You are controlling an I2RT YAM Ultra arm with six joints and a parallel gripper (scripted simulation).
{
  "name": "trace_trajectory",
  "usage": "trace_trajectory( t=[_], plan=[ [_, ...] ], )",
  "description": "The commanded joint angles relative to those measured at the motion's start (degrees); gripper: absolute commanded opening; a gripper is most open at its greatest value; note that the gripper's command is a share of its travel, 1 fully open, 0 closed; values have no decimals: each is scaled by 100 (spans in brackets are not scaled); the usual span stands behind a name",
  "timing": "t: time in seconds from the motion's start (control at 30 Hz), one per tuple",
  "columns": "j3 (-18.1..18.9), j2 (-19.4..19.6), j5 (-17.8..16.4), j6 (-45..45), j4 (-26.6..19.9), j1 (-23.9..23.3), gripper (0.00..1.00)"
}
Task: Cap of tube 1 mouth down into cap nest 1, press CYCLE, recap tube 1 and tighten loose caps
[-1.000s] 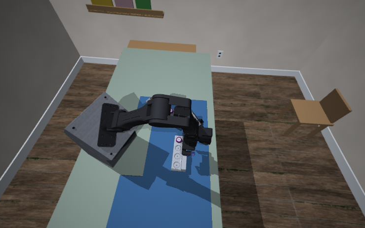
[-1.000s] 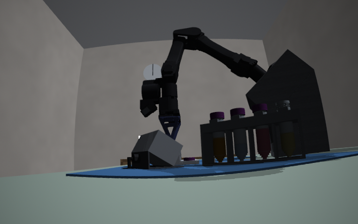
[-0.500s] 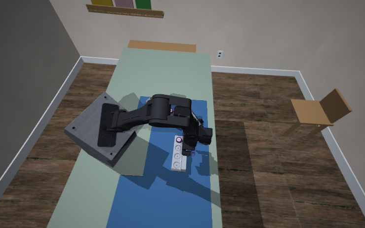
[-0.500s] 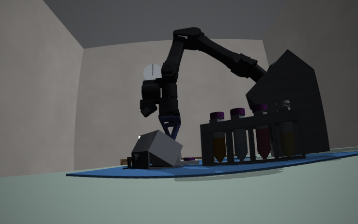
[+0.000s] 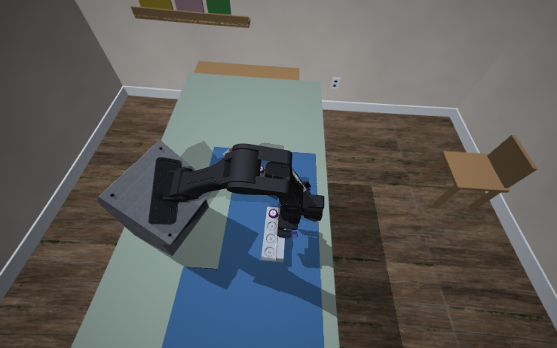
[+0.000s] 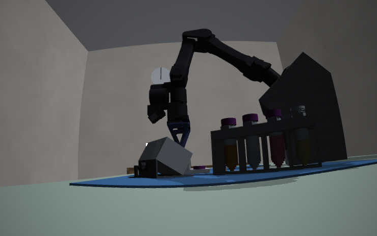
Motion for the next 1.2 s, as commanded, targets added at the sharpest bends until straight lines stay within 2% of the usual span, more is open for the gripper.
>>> trace_trajectory(
  t=[0.0,0.73,0.77,0.97,1.17],
  plan=[
    [9,-48,-3,-13,38,28,100],
    [9,-48,-3,-13,38,28,100],
    [-96,-149,63,86,12,144,47],
    [-599,-698,493,773,-274,920,47],
    [-886,-1105,957,1631,-754,1829,47]
  ],
)
